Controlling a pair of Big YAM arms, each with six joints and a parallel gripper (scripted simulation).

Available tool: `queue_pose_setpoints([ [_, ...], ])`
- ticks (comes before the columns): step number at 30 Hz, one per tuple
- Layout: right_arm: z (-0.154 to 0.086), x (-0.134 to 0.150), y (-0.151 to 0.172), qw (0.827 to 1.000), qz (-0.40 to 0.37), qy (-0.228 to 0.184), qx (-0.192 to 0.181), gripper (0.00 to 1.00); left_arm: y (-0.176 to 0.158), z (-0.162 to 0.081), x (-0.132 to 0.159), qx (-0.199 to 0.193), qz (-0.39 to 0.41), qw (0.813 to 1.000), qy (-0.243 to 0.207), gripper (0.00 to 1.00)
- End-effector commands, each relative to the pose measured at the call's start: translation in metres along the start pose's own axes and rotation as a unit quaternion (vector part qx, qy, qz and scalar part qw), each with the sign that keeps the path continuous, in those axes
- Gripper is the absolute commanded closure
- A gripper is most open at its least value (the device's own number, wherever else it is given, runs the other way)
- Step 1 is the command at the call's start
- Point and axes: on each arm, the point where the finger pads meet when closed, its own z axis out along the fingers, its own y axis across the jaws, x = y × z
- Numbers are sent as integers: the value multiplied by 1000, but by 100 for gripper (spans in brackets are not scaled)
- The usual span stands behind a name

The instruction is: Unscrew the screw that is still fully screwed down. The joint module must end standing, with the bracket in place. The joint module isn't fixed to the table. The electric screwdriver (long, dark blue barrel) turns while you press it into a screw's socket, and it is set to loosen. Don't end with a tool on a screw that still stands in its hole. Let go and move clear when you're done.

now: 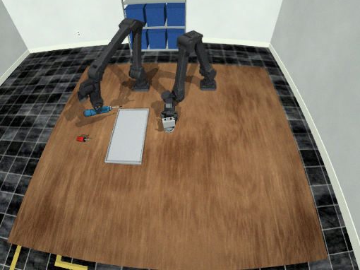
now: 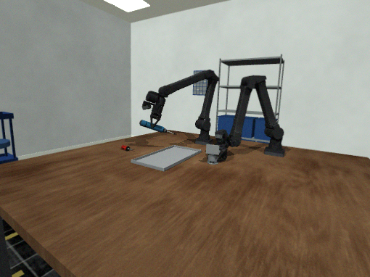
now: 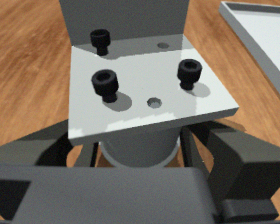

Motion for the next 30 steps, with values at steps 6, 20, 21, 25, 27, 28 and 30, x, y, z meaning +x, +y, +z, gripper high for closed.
queue_pose_setpoints([
  [6, -30, -50, 7, 999, 35, -29, -10, 58, -5, 2, -8, 3, -6, 1000, -9, 41],
  [20, -40, -61, -20, 996, 85, -5, 14, 58, -5, 2, -8, 3, -6, 1000, -9, 41],
  [21, -32, -62, -30, 995, 97, 7, 23, 58, -5, 2, -8, 3, -6, 1000, -9, 41],
  [25, -24, -65, -51, 990, 128, 30, 42, 58, -5, 2, -8, 3, -6, 1000, -9, 41],
  [27, -24, -66, -60, 988, 141, 39, 49, 58, -5, 2, -8, 3, -6, 1000, -9, 41],
  [28, -24, -67, -64, 987, 148, 43, 53, 58, -5, 2, -8, 3, -6, 1000, -9, 41],
  [30, -23, -69, -72, 984, 161, 51, 60, 58, -5, 2, -8, 3, -6, 1000, -9, 41],
])
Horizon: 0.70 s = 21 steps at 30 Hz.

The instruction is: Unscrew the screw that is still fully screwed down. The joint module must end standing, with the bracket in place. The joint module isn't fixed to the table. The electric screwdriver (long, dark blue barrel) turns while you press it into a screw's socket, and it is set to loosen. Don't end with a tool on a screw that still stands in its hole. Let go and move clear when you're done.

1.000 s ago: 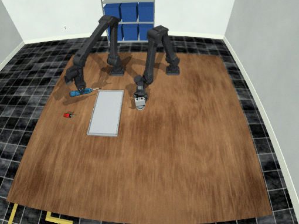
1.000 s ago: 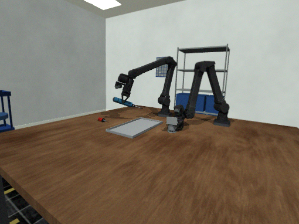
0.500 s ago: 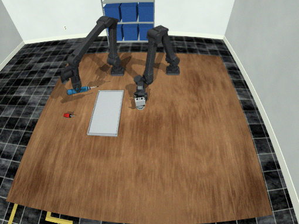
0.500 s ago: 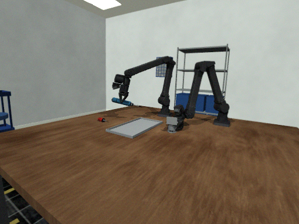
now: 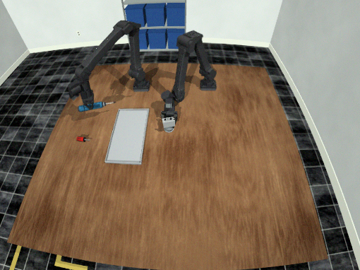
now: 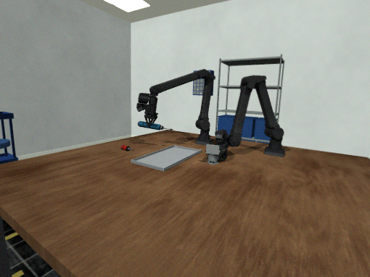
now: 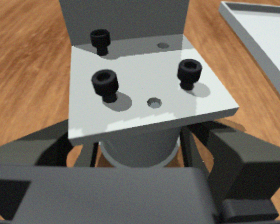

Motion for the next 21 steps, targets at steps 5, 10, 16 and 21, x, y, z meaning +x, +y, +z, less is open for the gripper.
queue_pose_setpoints([
  [5, -47, -40, 7, 999, 37, -32, -19, 58, -5, 2, -8, 3, -6, 1000, -9, 41],
  [10, -30, -48, -13, 998, 66, -5, 2, 58, -5, 2, -8, 3, -6, 1000, -9, 41],
  [16, -29, -56, -37, 994, 106, 22, 21, 58, -5, 2, -8, 3, -6, 1000, -9, 41],
  [21, -44, -61, -48, 992, 126, 19, 22, 58, -5, 2, -8, 3, -6, 1000, -9, 41],
])
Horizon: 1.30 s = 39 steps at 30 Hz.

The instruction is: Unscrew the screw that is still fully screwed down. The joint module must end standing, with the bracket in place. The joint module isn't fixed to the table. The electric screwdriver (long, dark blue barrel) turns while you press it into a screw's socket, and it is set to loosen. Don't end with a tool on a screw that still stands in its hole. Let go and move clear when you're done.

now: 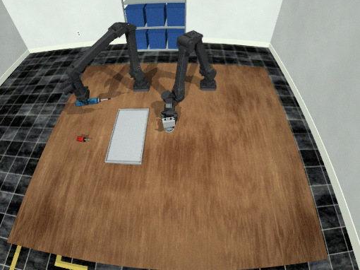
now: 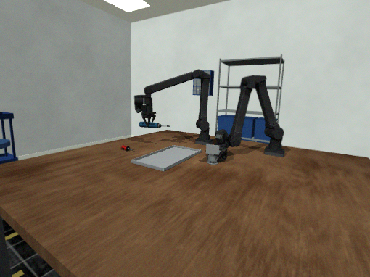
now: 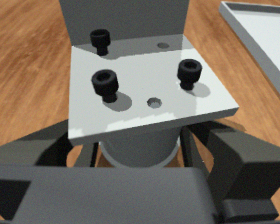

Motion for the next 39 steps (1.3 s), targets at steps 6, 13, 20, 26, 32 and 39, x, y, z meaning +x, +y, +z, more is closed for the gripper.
queue_pose_setpoints([
  [6, -55, -20, 24, 998, 4, -48, -38, 58, -5, 2, -8, 3, -6, 1000, -9, 41],
  [13, -61, -23, 26, 998, 4, -51, -41, 58, -5, 2, -8, 3, -6, 1000, -9, 41],
  [20, -63, -23, 28, 998, 2, -54, -43, 58, -5, 2, -8, 3, -6, 1000, -9, 41],
  [26, -65, -25, 28, 997, 3, -56, -44, 58, -5, 2, -8, 3, -6, 1000, -9, 41],
  [32, -67, -27, 28, 997, 5, -58, -46, 58, -5, 2, -8, 3, -6, 1000, -9, 41],
  [39, -67, -28, 28, 997, 5, -58, -46, 58, -5, 2, -8, 3, -6, 1000, -9, 41],
])
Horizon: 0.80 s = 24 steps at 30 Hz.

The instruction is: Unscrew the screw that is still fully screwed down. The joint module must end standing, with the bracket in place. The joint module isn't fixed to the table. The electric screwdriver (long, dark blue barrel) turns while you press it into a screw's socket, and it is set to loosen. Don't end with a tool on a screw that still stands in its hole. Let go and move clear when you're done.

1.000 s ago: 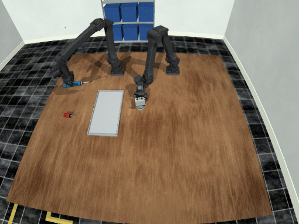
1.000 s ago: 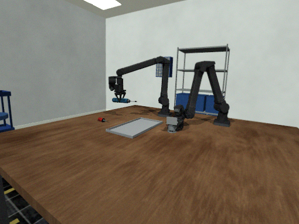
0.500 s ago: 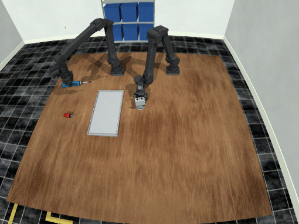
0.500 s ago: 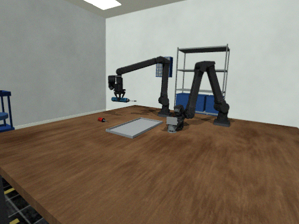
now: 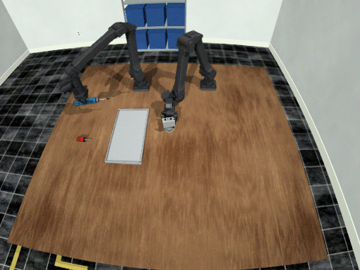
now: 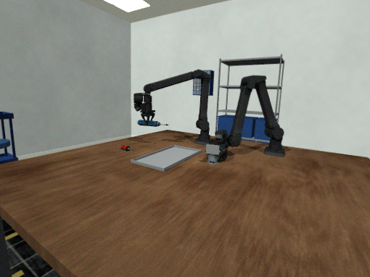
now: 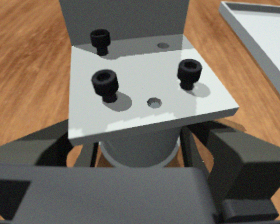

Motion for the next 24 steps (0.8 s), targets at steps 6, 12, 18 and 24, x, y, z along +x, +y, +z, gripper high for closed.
queue_pose_setpoints([
  [6, -56, -25, 23, 998, 3, -52, -42, 58, -5, 2, -8, 3, -6, 1000, -9, 41],
  [12, -57, -27, 22, 998, 3, -53, -43, 58, -5, 2, -8, 3, -6, 1000, -9, 41],
  [18, -46, -32, 26, 997, 3, -56, -45, 58, -5, 2, -8, 3, -6, 1000, -9, 41],
  [24, -23, -33, 27, 998, 3, -47, -39, 58, -5, 2, -8, 3, -6, 1000, -9, 41],
])
